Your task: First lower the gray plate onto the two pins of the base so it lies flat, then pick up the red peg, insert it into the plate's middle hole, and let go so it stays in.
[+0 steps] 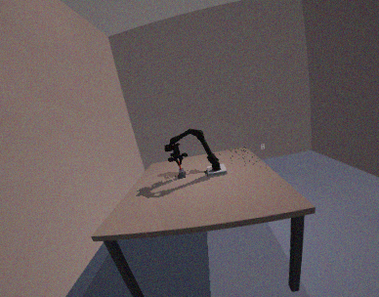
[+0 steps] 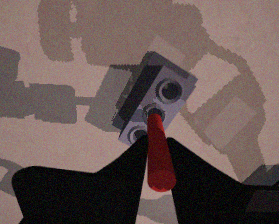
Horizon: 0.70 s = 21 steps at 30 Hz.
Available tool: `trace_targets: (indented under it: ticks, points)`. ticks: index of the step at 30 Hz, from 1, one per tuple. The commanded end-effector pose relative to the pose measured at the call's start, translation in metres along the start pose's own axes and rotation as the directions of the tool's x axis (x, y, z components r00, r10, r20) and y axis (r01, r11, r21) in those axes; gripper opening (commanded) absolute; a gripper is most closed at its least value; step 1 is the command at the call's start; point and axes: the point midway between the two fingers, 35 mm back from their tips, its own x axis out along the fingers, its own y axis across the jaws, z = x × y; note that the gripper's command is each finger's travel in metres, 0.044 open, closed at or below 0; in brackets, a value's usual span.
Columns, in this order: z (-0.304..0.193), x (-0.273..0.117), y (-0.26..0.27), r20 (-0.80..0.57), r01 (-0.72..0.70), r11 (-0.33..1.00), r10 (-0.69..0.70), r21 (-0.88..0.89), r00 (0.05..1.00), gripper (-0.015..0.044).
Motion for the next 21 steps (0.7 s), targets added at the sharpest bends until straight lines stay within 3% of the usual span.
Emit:
trace_targets:
  ticks: [1, 21]
  points:
    - [-0.0006, 0.0056, -0.0001, -0.003, 0.0, 1.0, 0.0, 0.001, 1.0, 0.0]
    - [0.0009, 0.0118, -0.0008, -0.001, 0.002, 1.0, -0.002, 0.003, 1.0, 0.0]
